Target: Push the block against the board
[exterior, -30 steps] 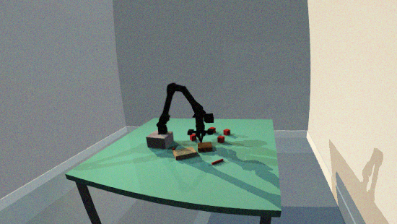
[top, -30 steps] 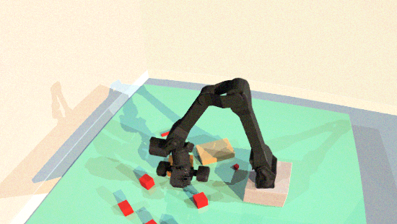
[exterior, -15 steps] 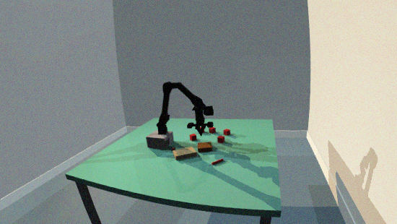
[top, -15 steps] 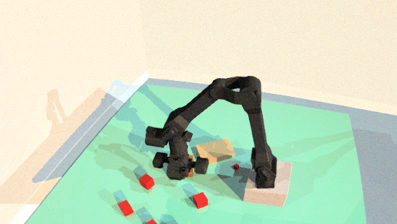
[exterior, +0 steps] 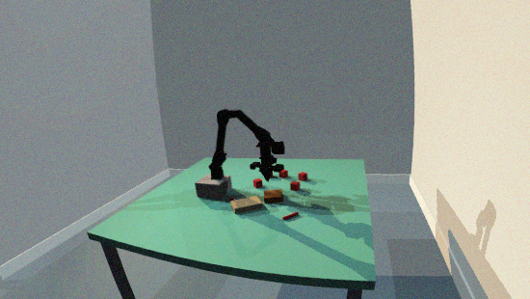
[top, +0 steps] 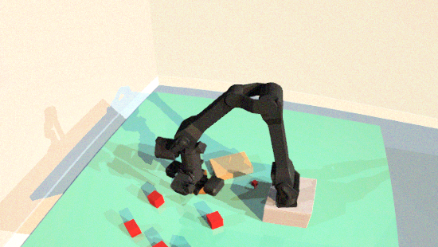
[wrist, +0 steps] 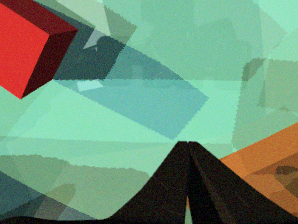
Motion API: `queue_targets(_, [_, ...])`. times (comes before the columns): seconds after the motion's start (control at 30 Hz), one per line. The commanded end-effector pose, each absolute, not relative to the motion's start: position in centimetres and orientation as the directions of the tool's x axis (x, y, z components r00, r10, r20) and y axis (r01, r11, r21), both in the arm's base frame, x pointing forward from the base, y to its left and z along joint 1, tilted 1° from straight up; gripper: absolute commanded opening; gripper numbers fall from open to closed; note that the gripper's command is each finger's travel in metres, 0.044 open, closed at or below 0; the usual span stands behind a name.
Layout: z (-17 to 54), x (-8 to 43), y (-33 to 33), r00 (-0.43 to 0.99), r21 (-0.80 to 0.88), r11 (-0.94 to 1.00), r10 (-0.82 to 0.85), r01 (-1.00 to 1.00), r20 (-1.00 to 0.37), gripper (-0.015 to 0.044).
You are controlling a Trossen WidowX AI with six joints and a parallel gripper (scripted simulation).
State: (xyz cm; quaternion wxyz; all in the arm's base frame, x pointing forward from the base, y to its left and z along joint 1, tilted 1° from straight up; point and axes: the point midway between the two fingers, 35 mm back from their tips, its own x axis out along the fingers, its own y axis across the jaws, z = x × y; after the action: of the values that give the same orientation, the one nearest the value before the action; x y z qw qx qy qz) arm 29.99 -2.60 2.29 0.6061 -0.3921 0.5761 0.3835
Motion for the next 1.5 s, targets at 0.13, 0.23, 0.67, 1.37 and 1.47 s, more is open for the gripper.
queue_targets(0.13, [2.3,29.9,-3.0,0.042,-0.026,0.642,0.009,-0.766,-0.999,0.0000])
queue_targets(0.23, [2.3,29.9,-3.1,0.042,-0.023,0.718,0.009,-0.695,-0.999,0.0000])
queue_targets(0.67, [2.3,29.8,-3.6,0.042,-0.005,0.949,0.009,-0.314,-0.999,0.0000])
queue_targets(1.37, [2.3,29.5,-4.3,0.042,0.024,0.918,0.008,0.395,-0.999,0.0000])
queue_targets(1.47, [2.3,29.5,-4.4,0.042,0.028,0.872,0.008,0.488,-0.999,0.0000])
